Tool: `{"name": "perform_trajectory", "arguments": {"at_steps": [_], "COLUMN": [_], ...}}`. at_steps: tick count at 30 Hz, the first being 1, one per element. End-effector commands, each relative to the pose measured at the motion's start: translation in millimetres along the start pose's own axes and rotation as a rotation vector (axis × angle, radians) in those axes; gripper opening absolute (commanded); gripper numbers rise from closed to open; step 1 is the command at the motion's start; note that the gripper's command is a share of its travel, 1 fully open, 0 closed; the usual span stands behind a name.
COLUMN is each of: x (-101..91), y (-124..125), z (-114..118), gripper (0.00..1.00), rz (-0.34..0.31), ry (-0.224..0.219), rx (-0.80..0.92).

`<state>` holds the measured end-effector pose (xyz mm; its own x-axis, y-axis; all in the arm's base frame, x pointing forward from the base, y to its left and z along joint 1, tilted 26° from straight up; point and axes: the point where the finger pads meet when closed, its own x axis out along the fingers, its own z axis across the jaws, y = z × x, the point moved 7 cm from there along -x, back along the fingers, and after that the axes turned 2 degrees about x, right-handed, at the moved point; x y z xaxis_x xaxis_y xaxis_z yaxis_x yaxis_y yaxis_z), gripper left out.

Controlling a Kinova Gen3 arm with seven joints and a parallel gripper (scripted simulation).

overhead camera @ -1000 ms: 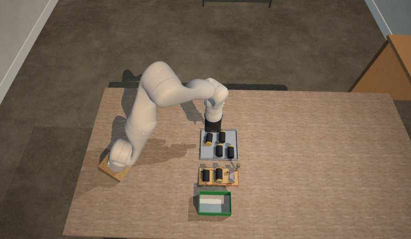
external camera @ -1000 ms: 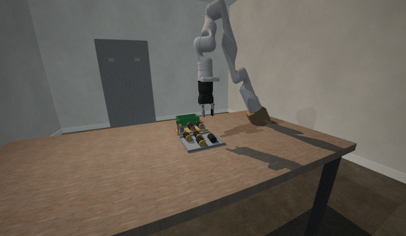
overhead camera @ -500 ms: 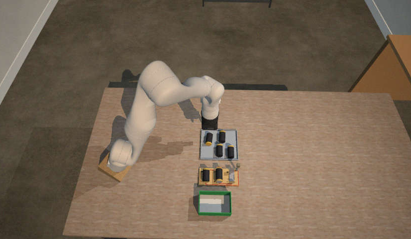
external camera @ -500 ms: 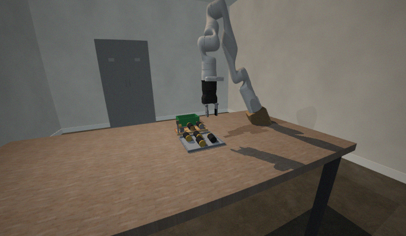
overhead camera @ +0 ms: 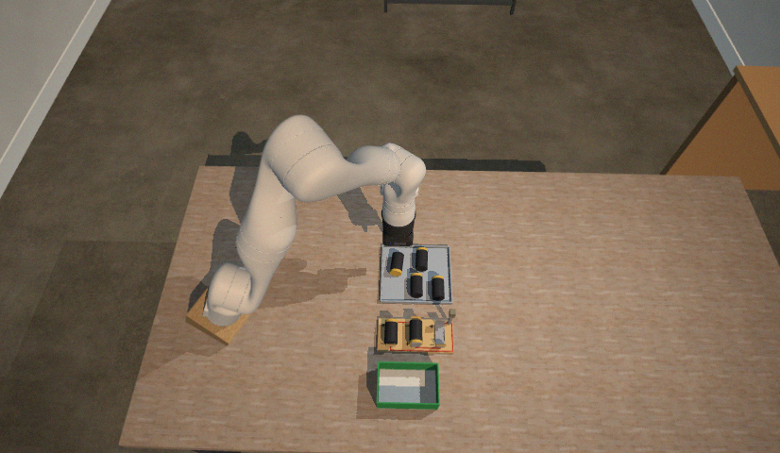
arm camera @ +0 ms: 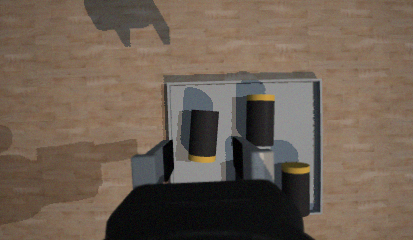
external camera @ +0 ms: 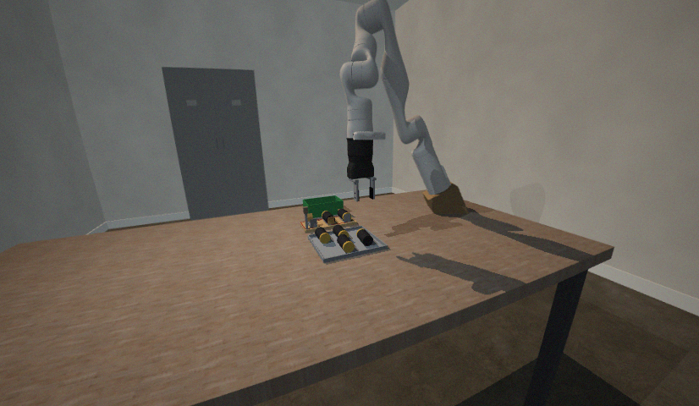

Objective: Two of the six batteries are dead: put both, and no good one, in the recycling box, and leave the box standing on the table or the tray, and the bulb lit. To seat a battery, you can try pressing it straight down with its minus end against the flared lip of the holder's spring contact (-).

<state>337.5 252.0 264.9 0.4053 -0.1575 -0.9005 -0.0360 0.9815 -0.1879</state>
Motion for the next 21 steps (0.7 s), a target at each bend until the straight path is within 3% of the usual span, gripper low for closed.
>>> {"name": "perform_trajectory", "arguments": {"at_steps": [1, 21], "x": [-0.4, -0.4], "y": [0.2, 0.2], "z": [0.3, 0.3], "gripper": [0.9, 0.9], "rz": [0.001, 0.001], "ry": [-0.001, -0.001], "rx": [-0.002, -0.078]}}
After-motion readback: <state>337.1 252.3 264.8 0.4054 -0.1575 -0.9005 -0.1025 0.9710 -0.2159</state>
